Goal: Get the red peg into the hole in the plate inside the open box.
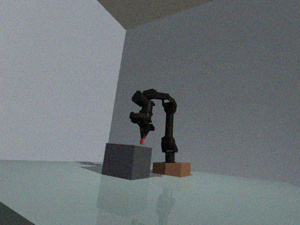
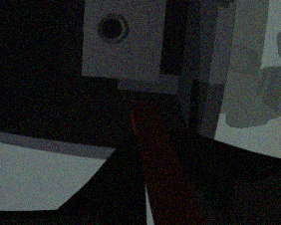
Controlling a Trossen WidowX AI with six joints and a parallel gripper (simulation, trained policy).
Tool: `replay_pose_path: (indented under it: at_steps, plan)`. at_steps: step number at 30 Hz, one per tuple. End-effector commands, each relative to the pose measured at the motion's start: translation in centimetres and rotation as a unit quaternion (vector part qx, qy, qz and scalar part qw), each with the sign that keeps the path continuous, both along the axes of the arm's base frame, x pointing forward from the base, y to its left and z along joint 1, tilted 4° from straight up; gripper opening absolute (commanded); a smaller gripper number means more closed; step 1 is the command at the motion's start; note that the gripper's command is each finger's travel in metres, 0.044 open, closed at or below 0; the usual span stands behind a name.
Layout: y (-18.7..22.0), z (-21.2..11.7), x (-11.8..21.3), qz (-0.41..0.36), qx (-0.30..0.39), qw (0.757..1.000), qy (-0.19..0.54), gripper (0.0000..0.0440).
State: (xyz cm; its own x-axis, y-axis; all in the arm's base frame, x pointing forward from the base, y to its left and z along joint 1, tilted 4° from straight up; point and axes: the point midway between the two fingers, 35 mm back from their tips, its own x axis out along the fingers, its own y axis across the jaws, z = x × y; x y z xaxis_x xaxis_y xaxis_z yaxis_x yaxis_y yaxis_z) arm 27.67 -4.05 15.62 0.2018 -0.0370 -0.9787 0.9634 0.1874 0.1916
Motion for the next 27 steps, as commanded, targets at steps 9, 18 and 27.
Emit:
replay_pose_path:
  at_steps: [9,18,27]
  plan:
    - [-2.3,-2.3,1.2,-0.002,0.003,1.0,0.019,0.0]
    - [-3.5,-4.3,2.1,0.0,0.006,1.0,0.026,0.0]
    - [-4.2,-6.2,3.1,0.008,0.011,1.0,0.026,0.0]
